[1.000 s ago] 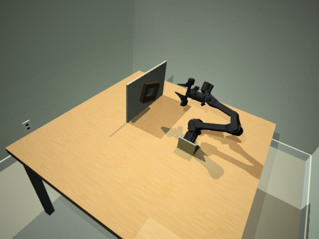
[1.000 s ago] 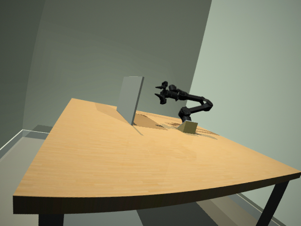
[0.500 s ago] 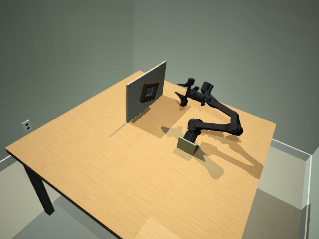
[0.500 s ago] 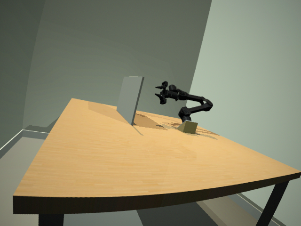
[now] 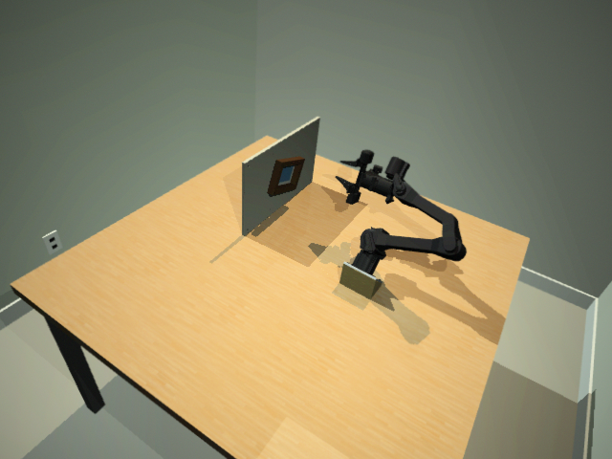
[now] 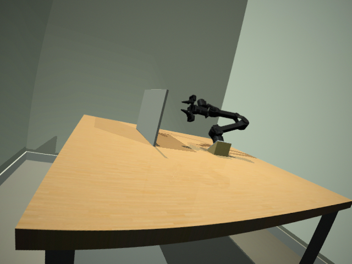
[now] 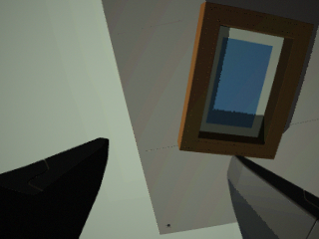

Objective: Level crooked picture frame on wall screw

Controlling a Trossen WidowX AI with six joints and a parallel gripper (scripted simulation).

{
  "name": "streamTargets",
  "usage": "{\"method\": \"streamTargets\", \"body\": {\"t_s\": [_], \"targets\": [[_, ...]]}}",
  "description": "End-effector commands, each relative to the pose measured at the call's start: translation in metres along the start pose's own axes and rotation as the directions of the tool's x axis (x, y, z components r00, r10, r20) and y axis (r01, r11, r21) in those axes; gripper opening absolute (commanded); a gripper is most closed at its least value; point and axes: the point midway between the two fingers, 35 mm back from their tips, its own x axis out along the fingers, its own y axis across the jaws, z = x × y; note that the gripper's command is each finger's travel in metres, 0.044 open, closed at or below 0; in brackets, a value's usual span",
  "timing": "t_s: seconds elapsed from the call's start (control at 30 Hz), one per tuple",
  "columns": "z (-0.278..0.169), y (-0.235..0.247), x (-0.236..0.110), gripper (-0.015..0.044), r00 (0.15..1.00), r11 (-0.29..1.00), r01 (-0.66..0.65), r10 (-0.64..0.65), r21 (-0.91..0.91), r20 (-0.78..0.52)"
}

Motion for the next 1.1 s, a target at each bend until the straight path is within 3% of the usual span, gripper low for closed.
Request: {"method": "streamTargets", "body": {"t_s": [0.0, 0.63, 0.93, 1.07], "targets": [[-0.001, 0.0, 0.0, 0.026, 1.0, 1.0, -0.004, 0.004, -0.008, -0.003], [0.0, 0.0, 0.002, 0.026, 1.0, 1.0, 0.0, 0.0, 0.0, 0.0], [0.005, -0.036, 0.069, 0.026, 1.0, 1.0, -0.007, 0.007, -0.008, -0.001], [0.004, -0.04, 0.073, 0.026, 1.0, 1.0, -0.007, 0.007, -0.008, -0.001]]}}
